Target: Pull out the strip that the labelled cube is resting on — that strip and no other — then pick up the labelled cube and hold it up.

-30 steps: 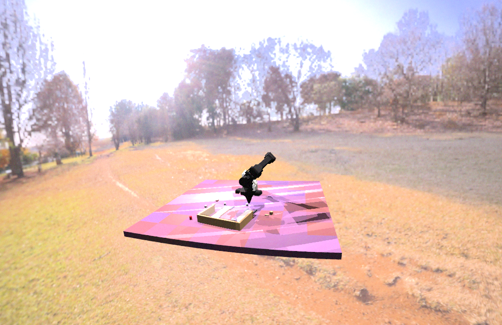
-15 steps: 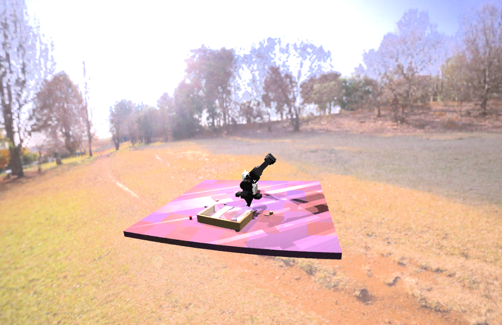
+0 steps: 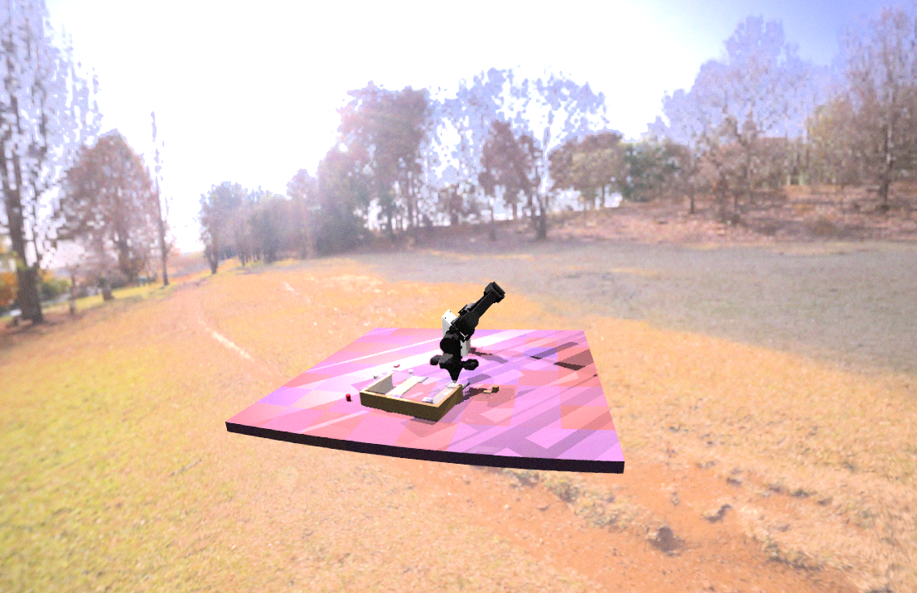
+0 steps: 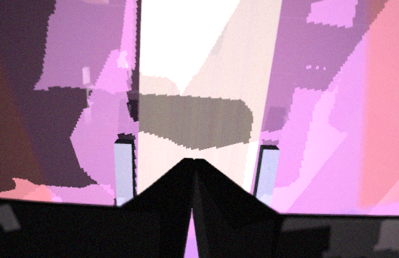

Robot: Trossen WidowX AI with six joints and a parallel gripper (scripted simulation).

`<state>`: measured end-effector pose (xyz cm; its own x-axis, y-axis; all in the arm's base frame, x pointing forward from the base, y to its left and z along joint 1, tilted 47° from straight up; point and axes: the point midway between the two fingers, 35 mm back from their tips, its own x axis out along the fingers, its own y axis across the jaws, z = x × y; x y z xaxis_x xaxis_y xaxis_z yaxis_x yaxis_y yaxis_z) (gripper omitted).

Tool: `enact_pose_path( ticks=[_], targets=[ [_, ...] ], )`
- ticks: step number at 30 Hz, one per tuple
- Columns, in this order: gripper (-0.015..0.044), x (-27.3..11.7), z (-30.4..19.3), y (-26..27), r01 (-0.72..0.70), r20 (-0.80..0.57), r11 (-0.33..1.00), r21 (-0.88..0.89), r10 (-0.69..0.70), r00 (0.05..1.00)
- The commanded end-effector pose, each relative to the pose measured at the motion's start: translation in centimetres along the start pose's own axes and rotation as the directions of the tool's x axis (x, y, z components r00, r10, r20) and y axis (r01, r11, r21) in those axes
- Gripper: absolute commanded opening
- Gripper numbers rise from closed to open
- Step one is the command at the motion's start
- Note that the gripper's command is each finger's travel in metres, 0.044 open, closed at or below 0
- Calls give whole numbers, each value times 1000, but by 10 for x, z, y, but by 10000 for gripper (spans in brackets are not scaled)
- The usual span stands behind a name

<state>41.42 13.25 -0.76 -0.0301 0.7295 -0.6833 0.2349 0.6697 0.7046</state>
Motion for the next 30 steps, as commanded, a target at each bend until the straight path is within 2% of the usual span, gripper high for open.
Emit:
enact_pose_path(
  ticks=[1, 30],
  targets=[
    [0, 10, -3, -2, 1, -9, 1000, 8, -1, 1000],
    [0, 17, -3, -3, 1, -9, 1000, 8, -1, 1000]
  ],
)
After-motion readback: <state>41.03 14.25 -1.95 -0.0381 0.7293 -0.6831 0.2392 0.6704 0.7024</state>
